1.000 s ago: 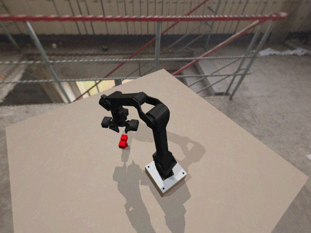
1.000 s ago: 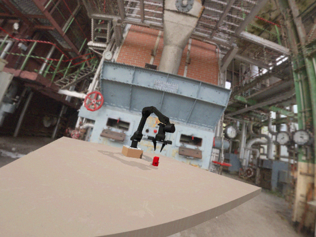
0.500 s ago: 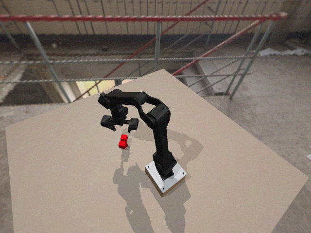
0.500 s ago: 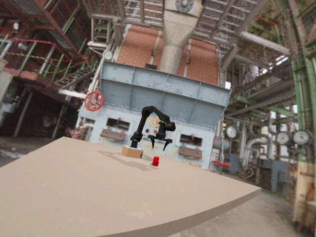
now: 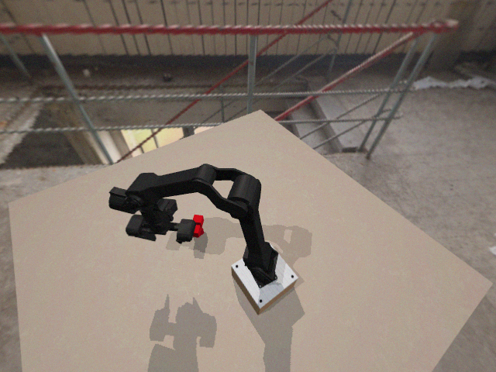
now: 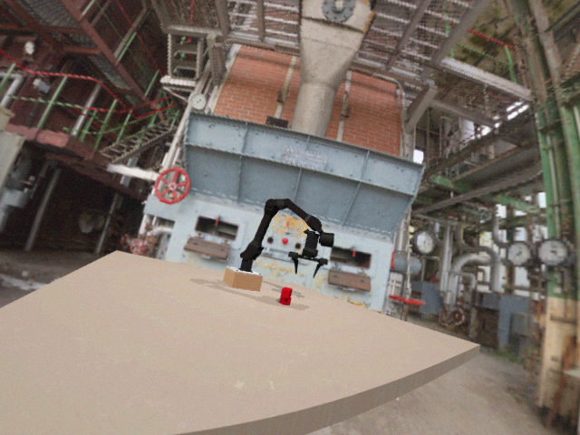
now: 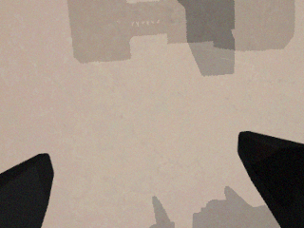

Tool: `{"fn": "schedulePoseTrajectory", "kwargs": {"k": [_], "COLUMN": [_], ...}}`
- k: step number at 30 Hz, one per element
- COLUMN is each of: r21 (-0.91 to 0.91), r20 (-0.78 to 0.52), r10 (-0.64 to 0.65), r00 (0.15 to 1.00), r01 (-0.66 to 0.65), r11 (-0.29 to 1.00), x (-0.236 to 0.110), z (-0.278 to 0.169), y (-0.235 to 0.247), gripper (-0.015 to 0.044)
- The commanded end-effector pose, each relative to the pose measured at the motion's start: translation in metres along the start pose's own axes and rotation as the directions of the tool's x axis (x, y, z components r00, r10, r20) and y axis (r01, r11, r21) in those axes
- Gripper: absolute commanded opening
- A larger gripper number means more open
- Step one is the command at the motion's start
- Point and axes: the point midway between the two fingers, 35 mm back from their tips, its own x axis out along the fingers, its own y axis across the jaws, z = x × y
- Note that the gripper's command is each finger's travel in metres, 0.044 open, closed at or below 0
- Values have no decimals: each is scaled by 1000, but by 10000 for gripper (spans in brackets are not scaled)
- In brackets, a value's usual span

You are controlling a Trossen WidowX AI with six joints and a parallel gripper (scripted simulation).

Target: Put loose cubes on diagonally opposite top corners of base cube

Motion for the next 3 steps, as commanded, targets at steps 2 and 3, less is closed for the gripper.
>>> {"fn": "schedulePoseTrajectory", "kwargs": {"k": [2,3], "r21": [21,21], "r20": [-3,-3], "r10": [-2,-2], "r00": [1000,1000], "r01": [2,2], "r11": [1000,1000], "x": [0,0], "z": [-5,-5], "y": [1,1], "gripper": [400,400]}}
